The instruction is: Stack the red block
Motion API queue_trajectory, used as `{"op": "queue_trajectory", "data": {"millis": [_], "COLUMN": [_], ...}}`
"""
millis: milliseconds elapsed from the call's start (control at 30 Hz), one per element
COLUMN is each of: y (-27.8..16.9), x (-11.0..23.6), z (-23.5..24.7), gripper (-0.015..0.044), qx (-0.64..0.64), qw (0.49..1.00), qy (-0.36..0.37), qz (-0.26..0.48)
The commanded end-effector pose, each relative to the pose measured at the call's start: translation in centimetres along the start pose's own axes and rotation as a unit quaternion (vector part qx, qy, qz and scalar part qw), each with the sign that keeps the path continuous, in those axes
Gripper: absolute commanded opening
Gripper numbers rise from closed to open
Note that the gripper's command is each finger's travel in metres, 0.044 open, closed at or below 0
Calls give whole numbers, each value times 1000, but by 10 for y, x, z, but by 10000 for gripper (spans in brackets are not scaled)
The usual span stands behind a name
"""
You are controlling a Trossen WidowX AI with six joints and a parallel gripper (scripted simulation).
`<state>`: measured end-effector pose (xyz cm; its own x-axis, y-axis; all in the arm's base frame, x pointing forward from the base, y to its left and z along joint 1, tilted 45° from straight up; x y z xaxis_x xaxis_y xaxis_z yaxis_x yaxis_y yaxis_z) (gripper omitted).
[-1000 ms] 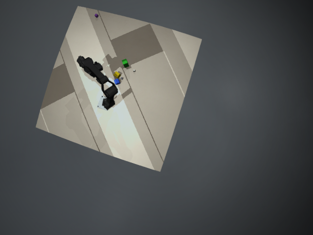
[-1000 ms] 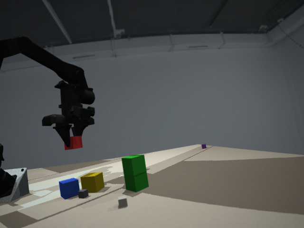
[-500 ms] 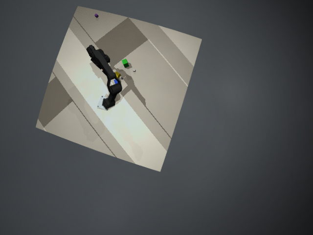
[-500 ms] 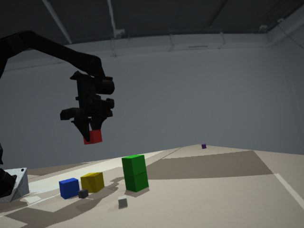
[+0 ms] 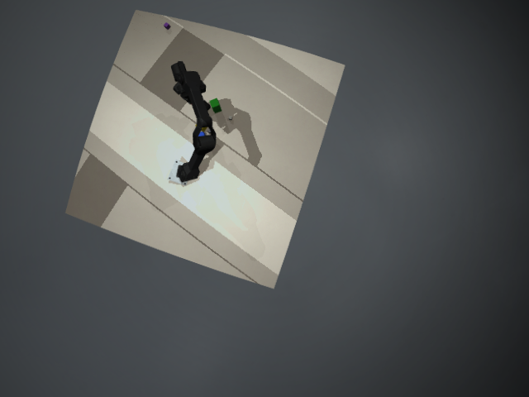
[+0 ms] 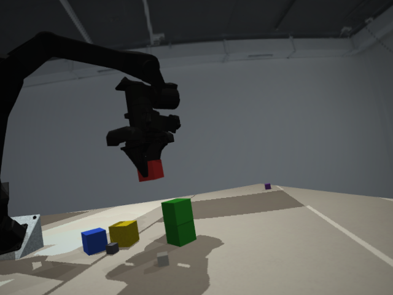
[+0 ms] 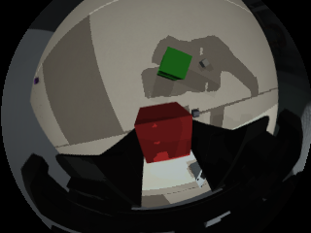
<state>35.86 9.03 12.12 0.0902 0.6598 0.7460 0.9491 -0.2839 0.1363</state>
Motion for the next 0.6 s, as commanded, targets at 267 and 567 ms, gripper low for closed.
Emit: {"op": "queue_trajectory", "data": {"millis": [267, 567], "y": [56, 59], "x": [-8, -17], "z": [-43, -45], "gripper": [0, 0], "qx": [15, 15], "qw": [1000, 999], "qy": [-24, -30], "qz": [-11, -2]}}
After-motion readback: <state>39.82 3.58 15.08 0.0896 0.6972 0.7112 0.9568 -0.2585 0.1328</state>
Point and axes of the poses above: the point midway between the two fingers, 35 mm back from their tips, its own x axis back along the fingers, its own z axis across the jaws, y = z × x, the point moved 6 cm from there along x, back along the fingers, and after that the axes turned 12 degrees about x, right-handed, at the moved point
